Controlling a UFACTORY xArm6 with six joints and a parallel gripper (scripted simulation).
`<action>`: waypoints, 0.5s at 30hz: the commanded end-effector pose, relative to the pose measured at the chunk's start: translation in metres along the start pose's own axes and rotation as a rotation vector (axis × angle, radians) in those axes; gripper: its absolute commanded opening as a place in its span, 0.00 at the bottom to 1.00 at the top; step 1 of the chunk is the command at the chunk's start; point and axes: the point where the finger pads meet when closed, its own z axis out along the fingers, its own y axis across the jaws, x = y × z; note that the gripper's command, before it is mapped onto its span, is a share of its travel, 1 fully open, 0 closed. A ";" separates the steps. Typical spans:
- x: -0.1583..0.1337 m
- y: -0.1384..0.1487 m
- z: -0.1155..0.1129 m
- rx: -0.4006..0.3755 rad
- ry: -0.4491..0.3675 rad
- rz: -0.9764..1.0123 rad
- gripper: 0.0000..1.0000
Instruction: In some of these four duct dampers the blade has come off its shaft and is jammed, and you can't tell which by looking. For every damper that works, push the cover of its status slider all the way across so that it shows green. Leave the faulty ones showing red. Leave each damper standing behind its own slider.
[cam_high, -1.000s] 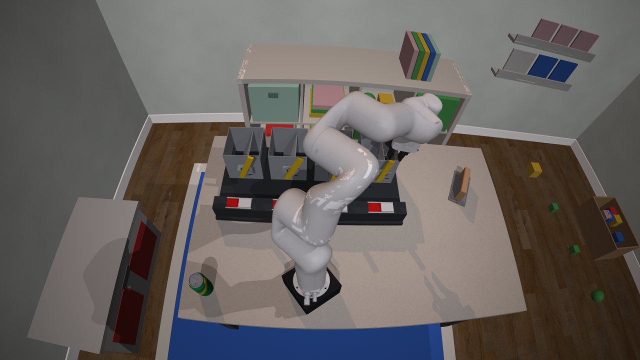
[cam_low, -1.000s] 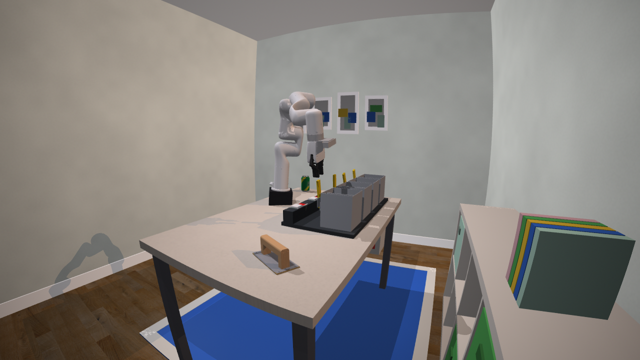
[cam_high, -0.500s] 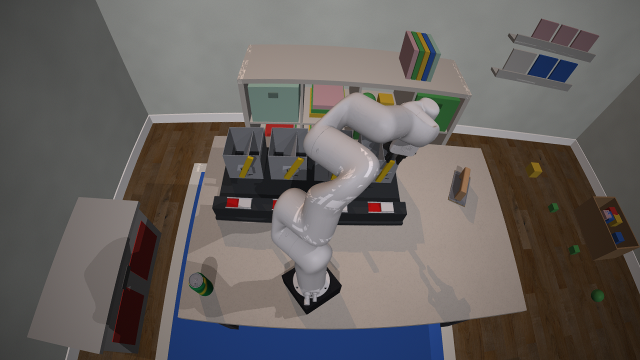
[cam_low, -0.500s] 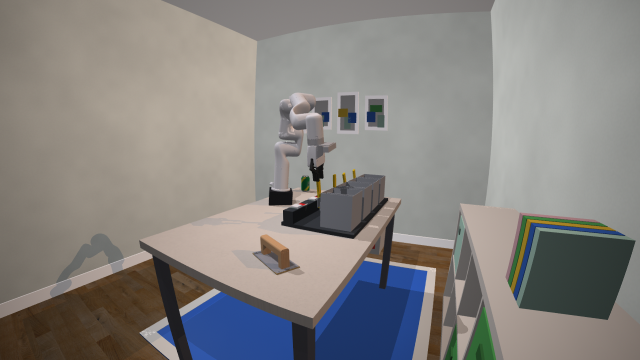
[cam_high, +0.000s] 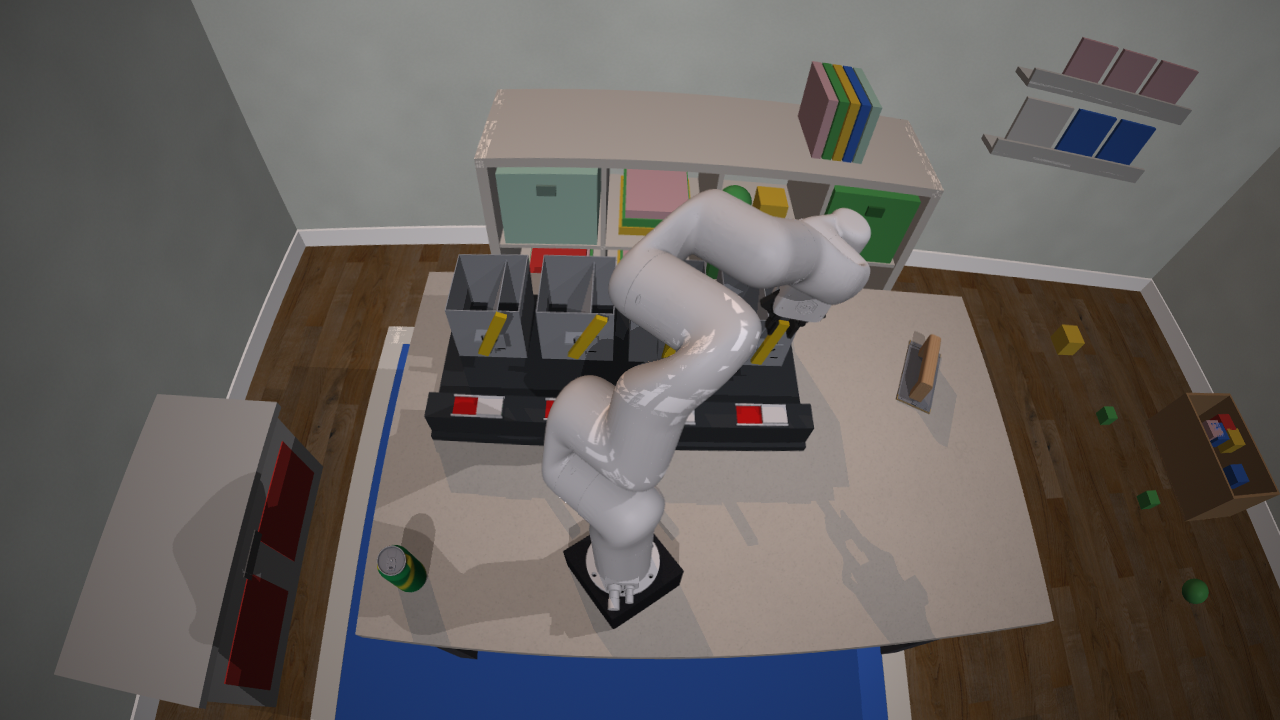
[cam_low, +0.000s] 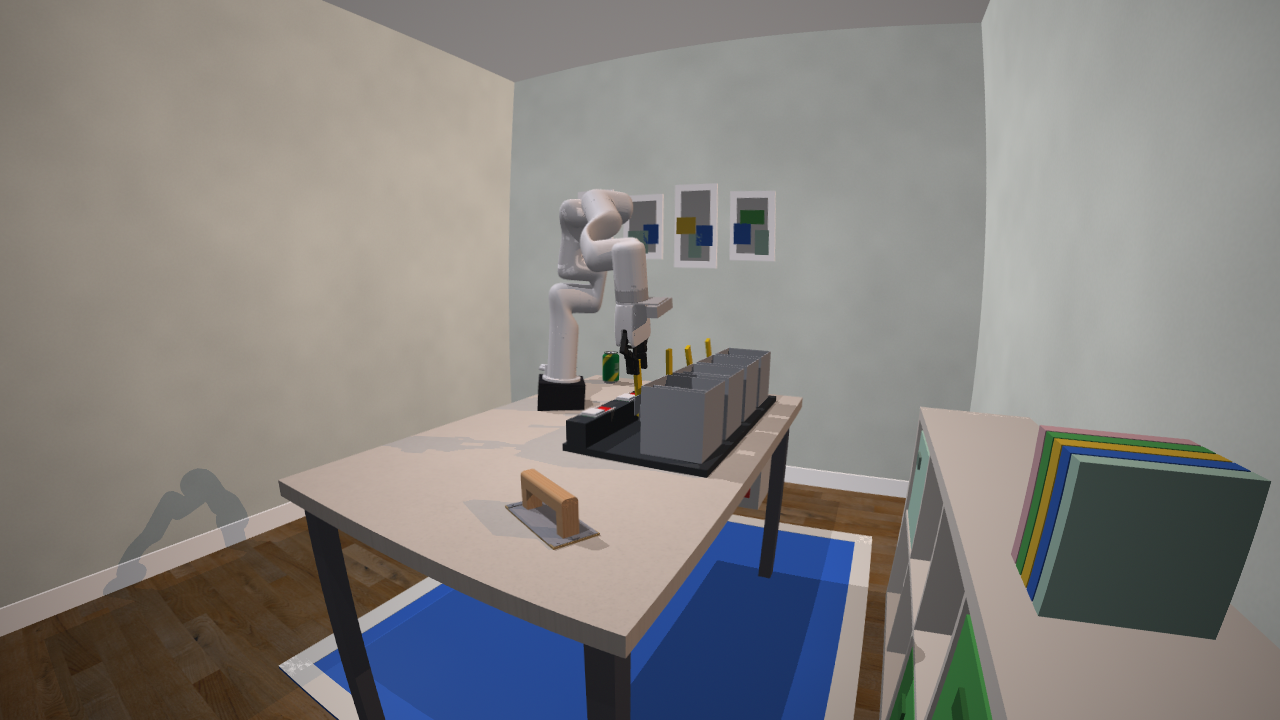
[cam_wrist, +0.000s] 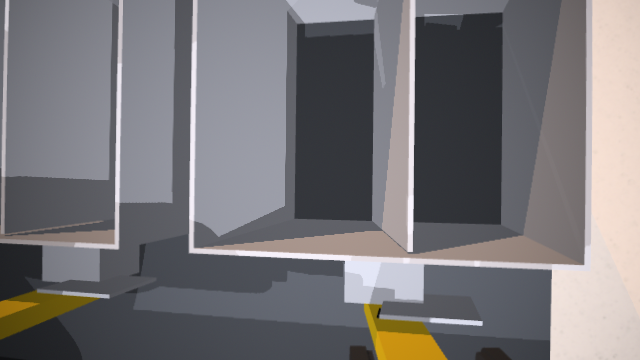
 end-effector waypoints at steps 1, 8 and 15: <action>0.001 0.001 0.009 -0.003 0.004 -0.001 0.39; 0.001 0.001 0.017 -0.003 0.004 -0.001 0.39; 0.001 0.002 0.020 -0.003 0.004 -0.001 0.39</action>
